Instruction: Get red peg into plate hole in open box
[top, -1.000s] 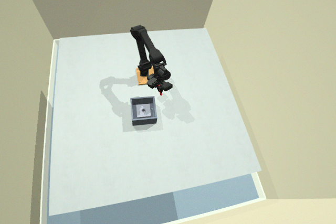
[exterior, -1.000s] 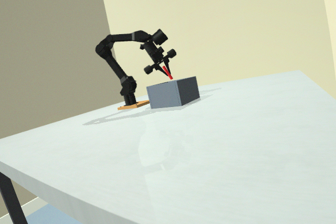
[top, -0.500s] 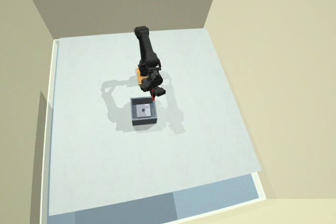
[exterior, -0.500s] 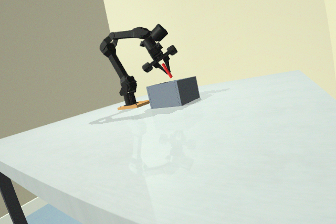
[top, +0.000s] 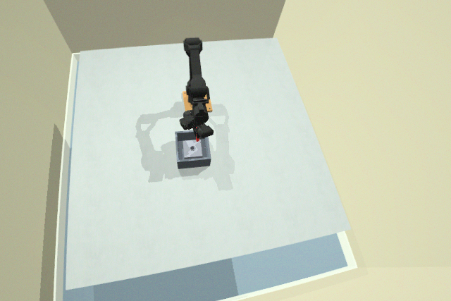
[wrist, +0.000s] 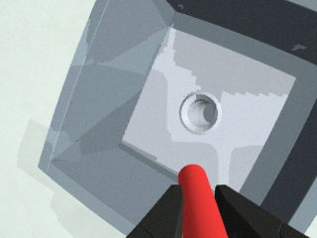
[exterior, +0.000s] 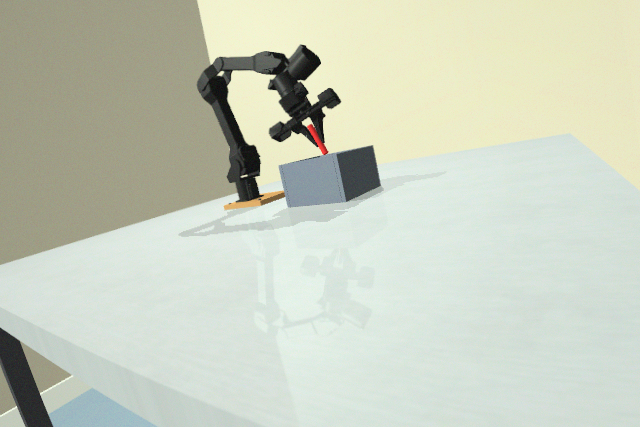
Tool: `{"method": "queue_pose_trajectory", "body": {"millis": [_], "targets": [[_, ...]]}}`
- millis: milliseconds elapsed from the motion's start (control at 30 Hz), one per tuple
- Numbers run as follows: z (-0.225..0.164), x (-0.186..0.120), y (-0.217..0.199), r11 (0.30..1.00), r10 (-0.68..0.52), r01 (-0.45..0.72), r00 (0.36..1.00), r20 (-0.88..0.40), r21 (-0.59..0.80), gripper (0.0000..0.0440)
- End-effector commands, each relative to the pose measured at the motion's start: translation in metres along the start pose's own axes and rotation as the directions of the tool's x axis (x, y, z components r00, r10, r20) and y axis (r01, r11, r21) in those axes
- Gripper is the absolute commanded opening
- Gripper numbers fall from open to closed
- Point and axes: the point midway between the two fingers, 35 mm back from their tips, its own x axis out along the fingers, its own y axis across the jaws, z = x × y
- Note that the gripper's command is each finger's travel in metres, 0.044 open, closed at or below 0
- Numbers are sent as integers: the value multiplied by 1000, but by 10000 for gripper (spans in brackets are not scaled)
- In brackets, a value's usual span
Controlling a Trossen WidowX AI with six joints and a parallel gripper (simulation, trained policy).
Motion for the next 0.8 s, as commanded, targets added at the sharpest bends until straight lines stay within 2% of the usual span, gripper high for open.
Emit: {"method": "queue_pose_trajectory", "body": {"millis": [0,600,667,767], "targets": [[8,8,2,1000,-10,10,1000,-5,13,6],[23,51,-3,994,-103,104,993,-57,26,26],[24,57,-4,993,-116,118,991,-61,18,57],[26,63,-6,991,-135,136,989,-65,1,135]]}}
